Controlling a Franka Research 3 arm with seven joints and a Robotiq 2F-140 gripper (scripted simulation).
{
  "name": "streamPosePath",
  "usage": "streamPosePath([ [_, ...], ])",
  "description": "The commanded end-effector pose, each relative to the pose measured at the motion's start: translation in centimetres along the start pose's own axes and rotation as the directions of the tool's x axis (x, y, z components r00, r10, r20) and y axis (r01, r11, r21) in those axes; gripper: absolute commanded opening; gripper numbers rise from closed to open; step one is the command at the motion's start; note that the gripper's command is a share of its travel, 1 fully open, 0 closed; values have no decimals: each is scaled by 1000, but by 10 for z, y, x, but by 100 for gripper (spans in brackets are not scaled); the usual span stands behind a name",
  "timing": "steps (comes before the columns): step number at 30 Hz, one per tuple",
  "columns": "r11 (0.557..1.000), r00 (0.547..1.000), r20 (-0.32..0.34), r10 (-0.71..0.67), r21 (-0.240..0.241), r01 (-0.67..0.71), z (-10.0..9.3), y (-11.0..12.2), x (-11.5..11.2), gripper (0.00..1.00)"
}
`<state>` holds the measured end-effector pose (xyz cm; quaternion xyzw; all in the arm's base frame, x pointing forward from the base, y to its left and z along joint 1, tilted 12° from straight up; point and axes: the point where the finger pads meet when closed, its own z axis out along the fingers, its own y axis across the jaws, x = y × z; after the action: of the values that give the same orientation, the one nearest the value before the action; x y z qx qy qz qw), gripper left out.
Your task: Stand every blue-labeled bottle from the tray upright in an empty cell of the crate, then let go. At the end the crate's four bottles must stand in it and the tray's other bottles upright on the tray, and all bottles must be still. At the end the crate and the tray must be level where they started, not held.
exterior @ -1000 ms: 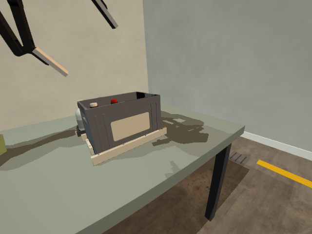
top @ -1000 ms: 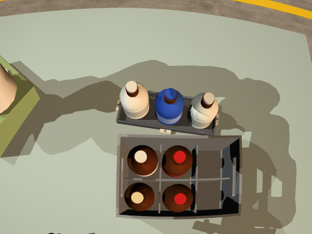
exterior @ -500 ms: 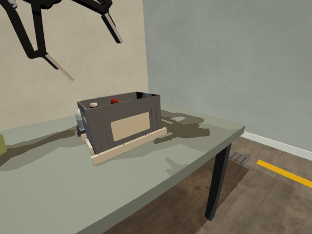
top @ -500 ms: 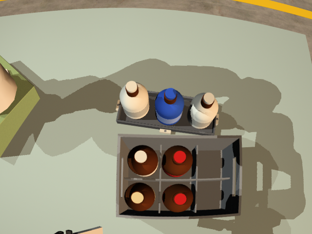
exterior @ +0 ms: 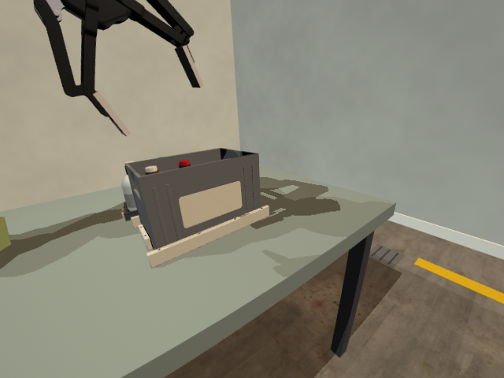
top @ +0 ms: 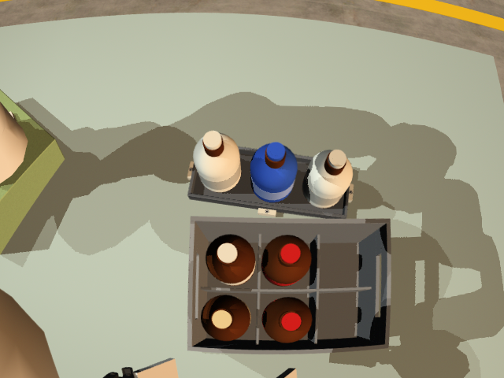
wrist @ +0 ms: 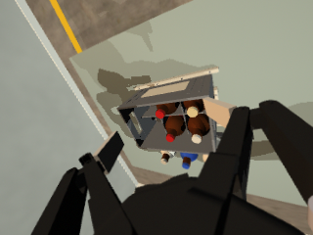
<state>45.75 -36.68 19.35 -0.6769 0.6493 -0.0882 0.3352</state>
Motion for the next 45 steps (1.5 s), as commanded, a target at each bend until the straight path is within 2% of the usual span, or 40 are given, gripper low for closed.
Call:
streamPosePath([
  [1, 1000, 1000, -1, 7, -8, -7, -1, 3, 2, 100],
  [5, 1000, 1000, -1, 7, -8, -7, -1, 3, 2, 100],
  [6, 983, 991, 25, -128, -129, 131, 20, -5, -12, 100],
  [22, 983, 991, 25, -128, -129, 131, 20, -5, -12, 100],
  [23, 937, 965, 57, -256, -233, 262, 37, -13, -22, 100],
  [33, 937, 965, 57, -256, -233, 262, 37, -13, -22, 100],
  [34, 872, 926, 90, -366, -316, 375, 51, -23, -31, 100],
  [39, 872, 926, 90, -366, -316, 375, 51, -23, -31, 100],
  [40, 801, 883, 120, -455, -378, 464, 61, -33, -37, 100],
  [43, 801, 883, 120, -455, -378, 464, 61, -33, -37, 100],
  [44, 738, 842, 144, -520, -420, 528, 69, -42, -41, 100],
  [45, 738, 842, 144, -520, -420, 528, 69, -42, -41, 100],
])
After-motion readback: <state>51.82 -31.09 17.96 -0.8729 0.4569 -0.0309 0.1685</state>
